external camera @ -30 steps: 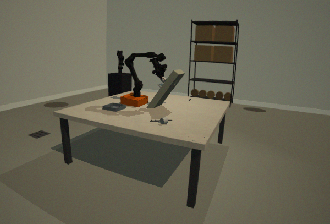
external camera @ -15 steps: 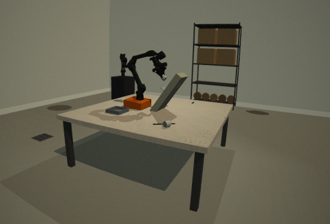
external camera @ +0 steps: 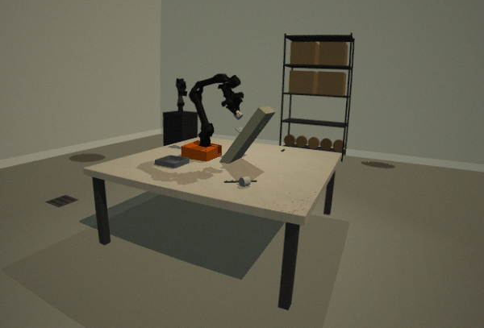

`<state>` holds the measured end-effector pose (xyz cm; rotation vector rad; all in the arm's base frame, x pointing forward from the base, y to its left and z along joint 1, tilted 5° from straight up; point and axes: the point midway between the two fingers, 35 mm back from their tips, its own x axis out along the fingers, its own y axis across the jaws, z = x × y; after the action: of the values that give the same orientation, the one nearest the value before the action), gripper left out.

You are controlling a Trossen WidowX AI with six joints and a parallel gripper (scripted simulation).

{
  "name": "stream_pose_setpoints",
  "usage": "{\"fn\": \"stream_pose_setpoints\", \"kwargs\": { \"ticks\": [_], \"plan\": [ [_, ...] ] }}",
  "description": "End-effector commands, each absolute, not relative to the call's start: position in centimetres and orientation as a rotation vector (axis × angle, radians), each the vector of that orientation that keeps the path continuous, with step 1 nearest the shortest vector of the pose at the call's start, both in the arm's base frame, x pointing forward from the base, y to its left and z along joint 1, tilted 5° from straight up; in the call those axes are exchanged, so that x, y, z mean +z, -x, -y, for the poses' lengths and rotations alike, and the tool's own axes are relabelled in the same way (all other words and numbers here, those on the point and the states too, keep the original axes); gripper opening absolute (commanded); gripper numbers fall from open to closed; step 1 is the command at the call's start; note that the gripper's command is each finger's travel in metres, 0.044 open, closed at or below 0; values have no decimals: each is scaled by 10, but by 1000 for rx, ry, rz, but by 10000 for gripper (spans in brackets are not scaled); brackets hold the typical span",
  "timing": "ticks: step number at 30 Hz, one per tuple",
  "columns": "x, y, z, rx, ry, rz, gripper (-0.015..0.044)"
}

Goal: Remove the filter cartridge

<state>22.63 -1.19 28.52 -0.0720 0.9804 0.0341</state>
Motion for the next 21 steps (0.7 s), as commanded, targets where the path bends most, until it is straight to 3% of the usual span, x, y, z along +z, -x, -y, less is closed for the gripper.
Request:
{"fn": "stream_pose_setpoints", "kwargs": {
  "ticks": [1,21],
  "plan": [
    [287,-229,22,37,74,-971,0],
    [279,-225,72,-79,3,-968,0]
  ]
}}
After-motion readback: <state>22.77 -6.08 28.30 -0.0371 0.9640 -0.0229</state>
